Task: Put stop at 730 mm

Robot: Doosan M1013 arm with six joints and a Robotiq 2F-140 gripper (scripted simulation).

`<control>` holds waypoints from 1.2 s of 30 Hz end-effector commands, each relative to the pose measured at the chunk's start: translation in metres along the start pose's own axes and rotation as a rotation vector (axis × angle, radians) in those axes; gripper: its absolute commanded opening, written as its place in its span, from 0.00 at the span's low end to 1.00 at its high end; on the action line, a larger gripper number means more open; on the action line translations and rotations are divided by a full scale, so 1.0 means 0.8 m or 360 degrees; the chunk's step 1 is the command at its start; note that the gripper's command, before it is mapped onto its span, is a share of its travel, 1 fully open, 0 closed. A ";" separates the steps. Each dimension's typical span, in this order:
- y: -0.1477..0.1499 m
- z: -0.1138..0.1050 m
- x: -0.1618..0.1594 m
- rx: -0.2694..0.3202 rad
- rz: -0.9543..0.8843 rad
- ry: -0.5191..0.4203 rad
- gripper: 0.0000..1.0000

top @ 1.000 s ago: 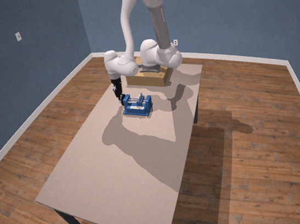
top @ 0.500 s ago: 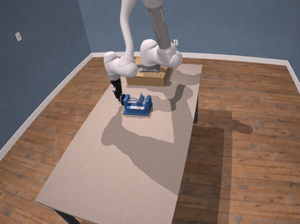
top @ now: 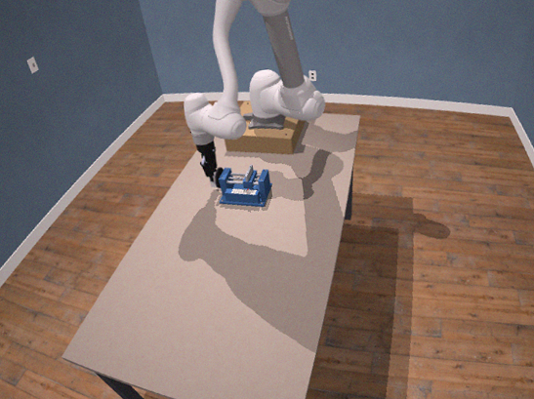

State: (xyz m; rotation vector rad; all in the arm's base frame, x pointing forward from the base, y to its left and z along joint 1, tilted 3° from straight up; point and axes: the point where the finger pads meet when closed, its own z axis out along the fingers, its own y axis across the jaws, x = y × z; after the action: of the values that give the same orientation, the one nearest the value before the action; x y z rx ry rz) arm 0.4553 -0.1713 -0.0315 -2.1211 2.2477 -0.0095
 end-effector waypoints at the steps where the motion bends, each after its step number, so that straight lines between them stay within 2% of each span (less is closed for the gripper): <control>1: -0.003 0.000 0.000 0.0001 0.0000 0.0000 0.04; 36: -0.023 -0.002 0.000 0.0001 0.0000 0.0000 0.04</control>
State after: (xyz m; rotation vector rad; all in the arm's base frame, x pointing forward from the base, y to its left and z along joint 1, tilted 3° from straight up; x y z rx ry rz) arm 0.4717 -0.1723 -0.0297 -2.1219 2.2479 -0.0082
